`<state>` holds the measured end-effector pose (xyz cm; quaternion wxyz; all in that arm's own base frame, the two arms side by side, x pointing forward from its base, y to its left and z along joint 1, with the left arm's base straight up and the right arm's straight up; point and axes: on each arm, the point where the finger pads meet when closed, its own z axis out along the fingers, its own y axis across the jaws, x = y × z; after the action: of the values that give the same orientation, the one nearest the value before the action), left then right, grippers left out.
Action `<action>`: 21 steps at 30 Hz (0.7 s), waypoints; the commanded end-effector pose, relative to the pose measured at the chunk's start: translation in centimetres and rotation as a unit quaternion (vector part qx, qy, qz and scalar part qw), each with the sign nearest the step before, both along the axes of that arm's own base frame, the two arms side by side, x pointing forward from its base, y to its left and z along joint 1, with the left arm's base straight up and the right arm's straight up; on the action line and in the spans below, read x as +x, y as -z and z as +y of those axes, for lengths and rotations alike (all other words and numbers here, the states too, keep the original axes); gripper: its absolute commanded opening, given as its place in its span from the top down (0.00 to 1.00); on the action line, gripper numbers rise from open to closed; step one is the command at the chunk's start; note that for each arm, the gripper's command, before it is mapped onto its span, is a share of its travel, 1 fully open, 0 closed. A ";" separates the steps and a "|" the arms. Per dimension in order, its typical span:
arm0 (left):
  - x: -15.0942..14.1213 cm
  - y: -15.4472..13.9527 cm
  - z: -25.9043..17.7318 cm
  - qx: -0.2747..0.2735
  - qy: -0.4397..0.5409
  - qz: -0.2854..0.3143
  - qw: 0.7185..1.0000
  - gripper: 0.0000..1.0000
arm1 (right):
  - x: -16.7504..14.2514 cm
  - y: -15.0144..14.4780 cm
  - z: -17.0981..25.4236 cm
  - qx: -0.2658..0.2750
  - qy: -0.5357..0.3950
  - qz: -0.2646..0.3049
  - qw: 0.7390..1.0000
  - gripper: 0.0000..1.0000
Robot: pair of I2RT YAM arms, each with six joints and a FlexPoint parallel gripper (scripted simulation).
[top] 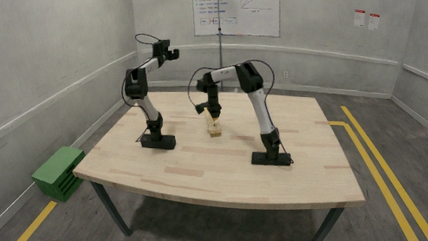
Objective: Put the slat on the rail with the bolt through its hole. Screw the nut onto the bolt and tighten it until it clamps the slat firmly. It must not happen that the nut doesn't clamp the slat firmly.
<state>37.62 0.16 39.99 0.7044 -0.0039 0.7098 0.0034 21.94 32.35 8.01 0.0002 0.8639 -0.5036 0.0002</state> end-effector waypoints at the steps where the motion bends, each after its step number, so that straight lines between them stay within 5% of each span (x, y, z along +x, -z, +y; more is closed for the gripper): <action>1: -0.2 -0.7 -0.2 0.000 0.005 -0.010 1.000 0.00 | 0.1 -0.2 0.0 0.005 0.003 -0.003 1.000 0.86; 21: -0.2 -0.7 -0.2 0.000 0.005 -0.010 1.000 0.00 | 0.2 1.0 0.1 0.004 0.003 -0.003 1.000 0.86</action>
<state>37.62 0.16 39.99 0.7044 -0.0039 0.7098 0.0034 21.96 32.39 7.57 -0.0017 0.8639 -0.5036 0.0003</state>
